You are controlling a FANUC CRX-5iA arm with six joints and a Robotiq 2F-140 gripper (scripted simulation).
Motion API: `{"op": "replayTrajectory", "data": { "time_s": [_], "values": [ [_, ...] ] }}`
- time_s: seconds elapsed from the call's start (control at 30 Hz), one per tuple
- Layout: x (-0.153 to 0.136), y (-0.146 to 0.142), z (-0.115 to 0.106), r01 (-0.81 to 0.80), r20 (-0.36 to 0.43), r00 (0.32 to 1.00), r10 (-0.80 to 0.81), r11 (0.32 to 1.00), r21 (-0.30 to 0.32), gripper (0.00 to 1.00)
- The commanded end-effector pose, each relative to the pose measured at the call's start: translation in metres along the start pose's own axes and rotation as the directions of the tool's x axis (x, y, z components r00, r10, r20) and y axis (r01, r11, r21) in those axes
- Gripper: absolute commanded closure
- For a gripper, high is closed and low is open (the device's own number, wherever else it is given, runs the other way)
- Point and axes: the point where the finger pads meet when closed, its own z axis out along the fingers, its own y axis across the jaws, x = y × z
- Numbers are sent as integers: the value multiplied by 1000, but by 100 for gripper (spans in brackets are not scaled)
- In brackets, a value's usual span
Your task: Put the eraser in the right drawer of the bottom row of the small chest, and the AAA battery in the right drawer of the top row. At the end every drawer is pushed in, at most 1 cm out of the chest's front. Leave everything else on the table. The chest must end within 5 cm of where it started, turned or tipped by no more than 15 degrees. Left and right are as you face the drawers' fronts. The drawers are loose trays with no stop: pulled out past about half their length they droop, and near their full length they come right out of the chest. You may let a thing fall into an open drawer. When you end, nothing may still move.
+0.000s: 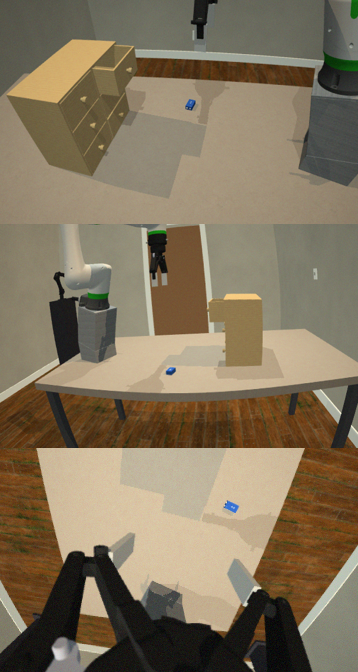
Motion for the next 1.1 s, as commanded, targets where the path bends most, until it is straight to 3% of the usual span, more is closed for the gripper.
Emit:
{"op": "replayTrajectory", "data": {
  "time_s": [0.0, 0.17, 0.33, 0.37, 0.4, 0.5, 0.6, 0.63, 0.67, 0.7, 0.77, 0.8, 0.87, 0.97, 1.0, 1.07],
  "values": [
    [-16, 5, -3, 2, -13, 1000, -2, 1000, 11, 0],
    [-18, 19, 9, -34, -21, 999, 33, 998, -47, 0],
    [-16, 70, 43, -148, -113, 986, 124, 961, -236, 0],
    [-16, 70, 43, -148, -113, 986, 124, 961, -236, 0],
    [-13, 82, 49, -176, -154, 978, 137, 945, -277, 0],
    [-13, 82, 49, -176, -154, 978, 137, 945, -277, 0],
    [7, 116, 64, -255, -321, 937, 136, 895, -365, 0],
    [7, 116, 64, -255, -321, 937, 136, 895, -365, 0],
    [16, 123, 67, -276, -385, 915, 122, 885, -375, 0],
    [16, 123, 67, -276, -385, 915, 122, 885, -375, 0],
    [39, 128, 71, -299, -509, 857, 81, 882, -364, 0],
    [39, 128, 71, -300, -510, 856, 81, 882, -364, 0],
    [61, 119, 74, -289, -602, 798, 43, 903, -318, 0],
    [71, 110, 75, -275, -658, 753, 22, 918, -284, 0],
    [79, 99, 77, -251, -693, 721, 10, 936, -248, 0],
    [79, 99, 77, -251, -693, 721, 10, 936, -248, 0]
  ]
}}
